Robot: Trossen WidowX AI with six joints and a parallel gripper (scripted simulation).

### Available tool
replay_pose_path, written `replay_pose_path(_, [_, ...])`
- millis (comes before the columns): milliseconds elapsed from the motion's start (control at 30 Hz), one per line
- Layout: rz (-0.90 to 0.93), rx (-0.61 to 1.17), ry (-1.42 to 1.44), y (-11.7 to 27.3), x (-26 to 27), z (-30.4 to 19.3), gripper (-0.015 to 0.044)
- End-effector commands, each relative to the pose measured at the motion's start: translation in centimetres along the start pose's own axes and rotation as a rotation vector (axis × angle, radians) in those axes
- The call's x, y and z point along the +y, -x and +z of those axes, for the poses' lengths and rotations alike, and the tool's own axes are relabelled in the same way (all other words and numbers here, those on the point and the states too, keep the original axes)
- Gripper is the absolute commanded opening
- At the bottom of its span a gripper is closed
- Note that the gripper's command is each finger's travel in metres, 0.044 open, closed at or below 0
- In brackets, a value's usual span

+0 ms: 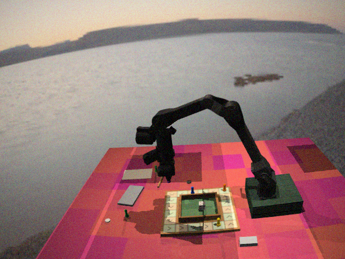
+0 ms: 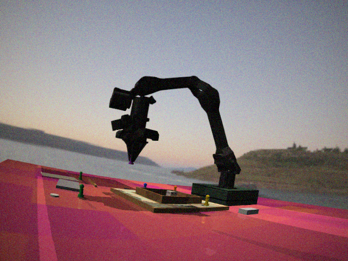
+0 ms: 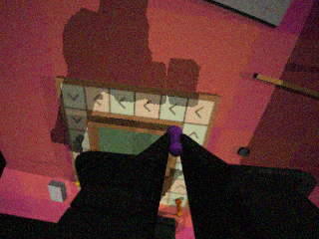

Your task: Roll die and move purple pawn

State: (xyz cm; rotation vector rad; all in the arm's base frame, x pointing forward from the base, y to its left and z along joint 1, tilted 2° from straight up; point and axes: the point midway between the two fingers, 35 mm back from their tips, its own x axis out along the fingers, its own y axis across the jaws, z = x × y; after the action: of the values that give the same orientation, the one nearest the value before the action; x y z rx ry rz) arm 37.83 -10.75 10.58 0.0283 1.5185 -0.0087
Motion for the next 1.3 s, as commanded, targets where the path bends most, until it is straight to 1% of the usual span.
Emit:
replay_pose_path(0, [-0.004,-0.003,0.004,2.3,0.0,-0.3,0.0000])
replay_pose_path(100, [-0.004,-0.002,0.004,3.3,0.0,-0.5,0.0000])
replay_pose_path(300, [-0.004,-0.004,0.009,2.7,1.3,-0.4,0.0000])
replay_pose_path(767, [0.000,-0.011,0.028,-1.0,10.0,-1.0,0.0000])
replay_pose_path(1167, [0.012,-0.001,0.006,-4.1,17.4,-3.5,0.0000])
replay_pose_path(1267, [0.013,0.001,0.003,-4.4,18.2,-3.9,0.0000])
